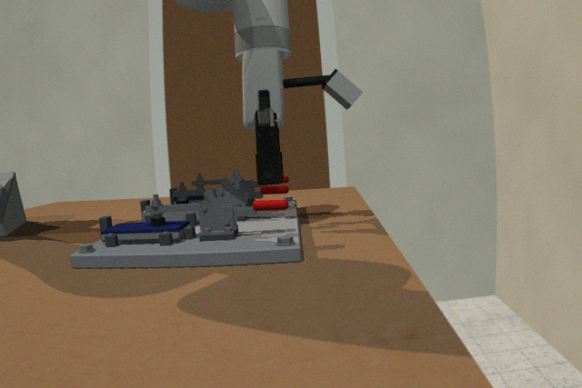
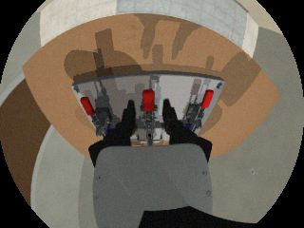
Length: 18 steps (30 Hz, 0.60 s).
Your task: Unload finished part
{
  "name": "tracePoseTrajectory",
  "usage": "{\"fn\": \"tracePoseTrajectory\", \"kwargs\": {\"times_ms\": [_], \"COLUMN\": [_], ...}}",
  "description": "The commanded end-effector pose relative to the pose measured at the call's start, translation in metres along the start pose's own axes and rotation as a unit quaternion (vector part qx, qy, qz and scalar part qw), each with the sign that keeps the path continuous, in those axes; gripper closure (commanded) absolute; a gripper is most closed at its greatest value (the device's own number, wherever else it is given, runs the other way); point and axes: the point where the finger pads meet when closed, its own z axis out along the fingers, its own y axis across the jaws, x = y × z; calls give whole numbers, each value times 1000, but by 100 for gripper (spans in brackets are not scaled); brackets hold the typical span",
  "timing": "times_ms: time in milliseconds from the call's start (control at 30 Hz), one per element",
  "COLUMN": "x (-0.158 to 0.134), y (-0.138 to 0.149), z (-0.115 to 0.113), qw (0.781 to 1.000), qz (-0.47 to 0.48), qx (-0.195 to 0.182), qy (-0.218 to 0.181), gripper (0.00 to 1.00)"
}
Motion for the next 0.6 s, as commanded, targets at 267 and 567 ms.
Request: {"fn": "tracePoseTrajectory", "kwargs": {"times_ms": [267, 567], "x": [1, 2], "y": [0, 0], "z": [-1, 3], "qw": [1000, 1000], "qz": [0, 0], "qx": [1, 0], "qy": [2, 2], "gripper": [53, 53]}}
